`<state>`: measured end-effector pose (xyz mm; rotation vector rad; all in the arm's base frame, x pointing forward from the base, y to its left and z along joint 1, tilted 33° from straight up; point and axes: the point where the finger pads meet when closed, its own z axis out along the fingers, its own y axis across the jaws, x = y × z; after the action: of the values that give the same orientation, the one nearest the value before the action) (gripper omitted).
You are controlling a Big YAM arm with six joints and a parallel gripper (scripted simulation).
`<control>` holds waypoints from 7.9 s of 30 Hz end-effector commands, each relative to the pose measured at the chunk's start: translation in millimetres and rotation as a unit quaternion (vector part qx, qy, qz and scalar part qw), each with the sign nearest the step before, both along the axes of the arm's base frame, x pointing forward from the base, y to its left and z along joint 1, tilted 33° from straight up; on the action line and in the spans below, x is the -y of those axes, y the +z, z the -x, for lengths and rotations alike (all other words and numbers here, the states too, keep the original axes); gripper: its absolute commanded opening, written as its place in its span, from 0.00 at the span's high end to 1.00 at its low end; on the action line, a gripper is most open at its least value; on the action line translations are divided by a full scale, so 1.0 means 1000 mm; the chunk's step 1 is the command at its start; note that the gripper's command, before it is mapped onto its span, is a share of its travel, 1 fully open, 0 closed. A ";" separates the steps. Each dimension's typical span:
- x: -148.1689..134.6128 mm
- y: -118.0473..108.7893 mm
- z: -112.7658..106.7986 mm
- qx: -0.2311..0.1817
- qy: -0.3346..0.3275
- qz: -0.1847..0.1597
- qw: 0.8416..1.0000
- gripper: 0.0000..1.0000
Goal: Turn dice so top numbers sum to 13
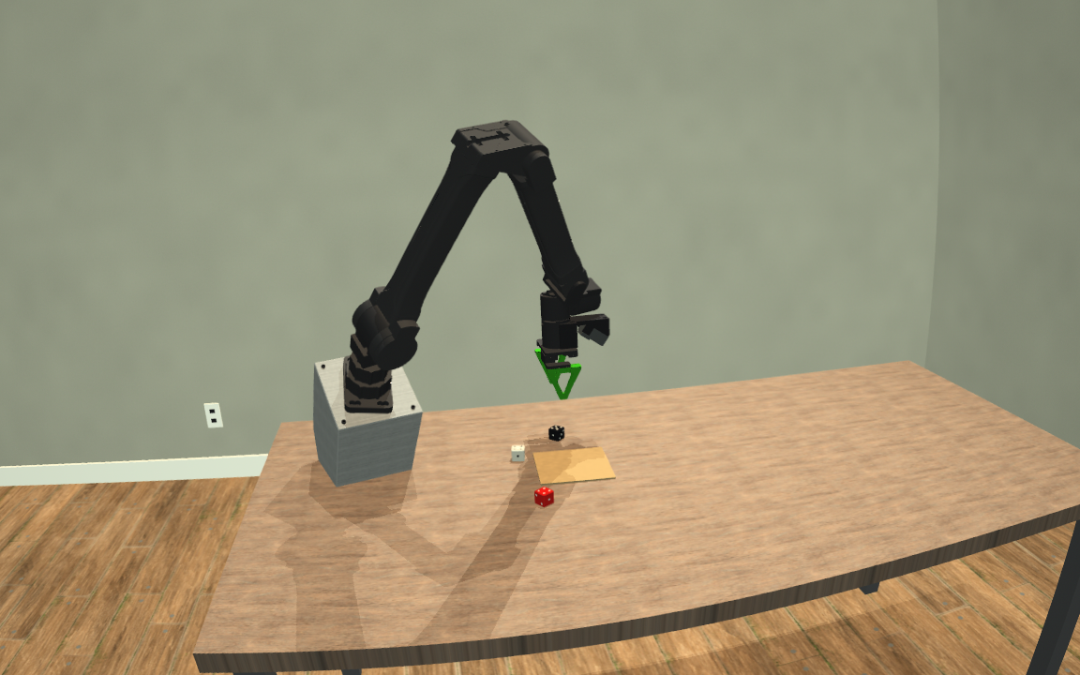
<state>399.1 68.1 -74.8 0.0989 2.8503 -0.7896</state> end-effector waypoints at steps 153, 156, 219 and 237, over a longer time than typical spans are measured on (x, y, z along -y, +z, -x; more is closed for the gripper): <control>0.043 -0.063 -0.007 0.202 -0.334 -0.056 0.919 0.61; 0.043 -0.063 -0.007 0.202 -0.334 -0.056 0.919 0.61; 0.035 -0.064 -0.001 0.203 -0.330 -0.058 0.920 0.61; 0.035 -0.064 -0.001 0.203 -0.330 -0.058 0.920 0.61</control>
<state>400.8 30.3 -131.8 1.1549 2.4406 -0.5900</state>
